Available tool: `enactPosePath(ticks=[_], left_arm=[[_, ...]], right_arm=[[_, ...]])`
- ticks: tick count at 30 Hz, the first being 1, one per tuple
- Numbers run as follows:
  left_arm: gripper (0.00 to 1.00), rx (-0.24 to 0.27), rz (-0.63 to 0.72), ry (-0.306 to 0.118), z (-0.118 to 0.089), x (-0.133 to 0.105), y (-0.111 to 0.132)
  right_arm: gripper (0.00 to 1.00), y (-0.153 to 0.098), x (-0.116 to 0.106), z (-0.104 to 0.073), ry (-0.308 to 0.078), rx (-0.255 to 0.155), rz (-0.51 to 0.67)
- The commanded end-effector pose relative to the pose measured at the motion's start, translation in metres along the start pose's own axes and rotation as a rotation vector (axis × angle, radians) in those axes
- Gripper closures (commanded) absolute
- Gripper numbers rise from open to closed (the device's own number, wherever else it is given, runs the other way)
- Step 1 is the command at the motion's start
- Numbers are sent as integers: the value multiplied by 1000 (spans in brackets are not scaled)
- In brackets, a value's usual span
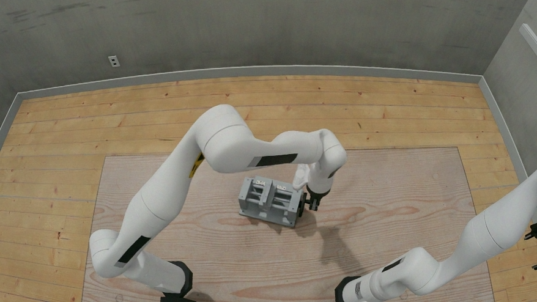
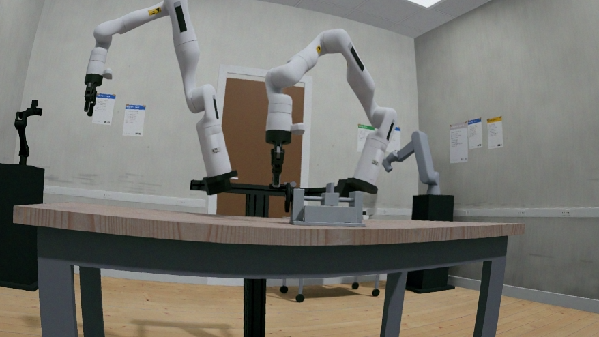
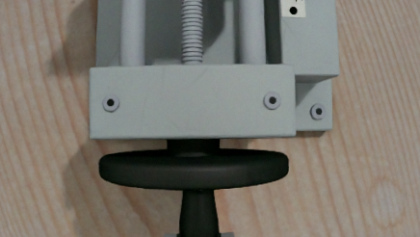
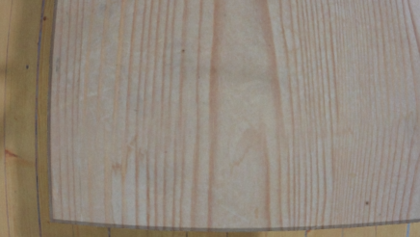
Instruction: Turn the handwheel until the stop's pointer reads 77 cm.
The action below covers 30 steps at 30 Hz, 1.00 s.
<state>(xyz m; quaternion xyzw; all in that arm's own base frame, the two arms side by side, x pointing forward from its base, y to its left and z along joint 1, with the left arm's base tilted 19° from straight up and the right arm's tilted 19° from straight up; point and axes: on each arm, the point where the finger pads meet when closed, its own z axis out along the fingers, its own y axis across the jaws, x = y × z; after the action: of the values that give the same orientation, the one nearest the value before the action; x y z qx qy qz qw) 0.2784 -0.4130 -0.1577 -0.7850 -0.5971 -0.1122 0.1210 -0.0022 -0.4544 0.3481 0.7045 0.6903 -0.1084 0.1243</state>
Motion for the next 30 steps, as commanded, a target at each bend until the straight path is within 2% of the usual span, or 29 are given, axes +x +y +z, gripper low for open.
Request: enactPosePath(ticks=[1, 30], left_arm=[[842, -6, 5, 0, 0, 1, 9], [842, -10, 5, -6, 17, -1, 27]], right_arm=[[2, -1, 1, -1, 5, 4, -12], [2, -1, 1, -1, 5, 4, -12]])
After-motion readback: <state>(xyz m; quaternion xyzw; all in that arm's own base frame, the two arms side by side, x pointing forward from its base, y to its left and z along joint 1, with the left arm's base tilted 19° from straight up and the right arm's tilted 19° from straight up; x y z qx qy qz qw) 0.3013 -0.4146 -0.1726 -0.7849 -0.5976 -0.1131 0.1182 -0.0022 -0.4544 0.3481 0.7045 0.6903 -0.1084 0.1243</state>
